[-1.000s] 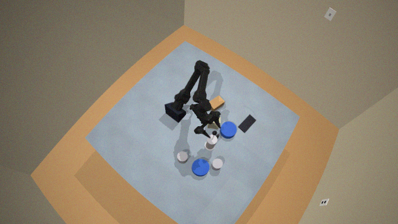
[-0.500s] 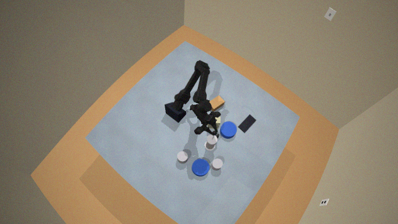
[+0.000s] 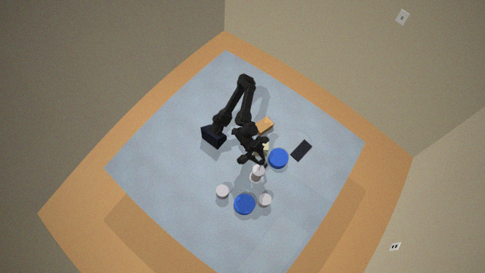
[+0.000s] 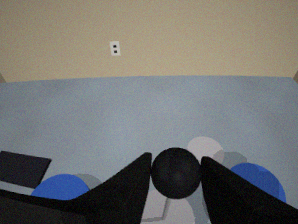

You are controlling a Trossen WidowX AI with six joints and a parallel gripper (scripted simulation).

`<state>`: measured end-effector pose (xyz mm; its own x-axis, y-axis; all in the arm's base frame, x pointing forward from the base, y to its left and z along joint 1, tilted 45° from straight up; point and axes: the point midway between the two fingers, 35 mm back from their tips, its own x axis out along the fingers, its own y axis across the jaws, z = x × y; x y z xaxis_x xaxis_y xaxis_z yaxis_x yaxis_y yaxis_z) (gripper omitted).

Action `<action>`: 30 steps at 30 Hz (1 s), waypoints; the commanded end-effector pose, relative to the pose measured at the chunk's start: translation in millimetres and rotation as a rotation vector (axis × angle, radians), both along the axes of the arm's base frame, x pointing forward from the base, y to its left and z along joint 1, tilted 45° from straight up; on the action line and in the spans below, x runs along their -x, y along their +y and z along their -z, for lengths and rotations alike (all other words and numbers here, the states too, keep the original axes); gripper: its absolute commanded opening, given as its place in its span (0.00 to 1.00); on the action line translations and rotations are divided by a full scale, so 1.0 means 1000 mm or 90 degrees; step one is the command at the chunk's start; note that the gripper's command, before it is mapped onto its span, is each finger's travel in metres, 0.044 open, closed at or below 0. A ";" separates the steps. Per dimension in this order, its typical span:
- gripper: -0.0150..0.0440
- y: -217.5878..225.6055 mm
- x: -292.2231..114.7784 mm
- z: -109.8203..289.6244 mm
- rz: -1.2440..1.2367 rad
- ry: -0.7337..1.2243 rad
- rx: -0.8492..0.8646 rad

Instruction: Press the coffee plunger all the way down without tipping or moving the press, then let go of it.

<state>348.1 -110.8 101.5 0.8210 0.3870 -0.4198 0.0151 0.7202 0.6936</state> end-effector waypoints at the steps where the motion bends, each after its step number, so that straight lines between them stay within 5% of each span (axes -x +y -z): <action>1: 0.45 0.006 0.000 0.008 -0.002 0.007 0.001; 30: 0.45 0.037 -0.002 0.045 -0.002 0.008 0.002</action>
<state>355.5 -86.8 74.4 0.8384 0.3679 -0.4022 0.0035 0.7342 0.6789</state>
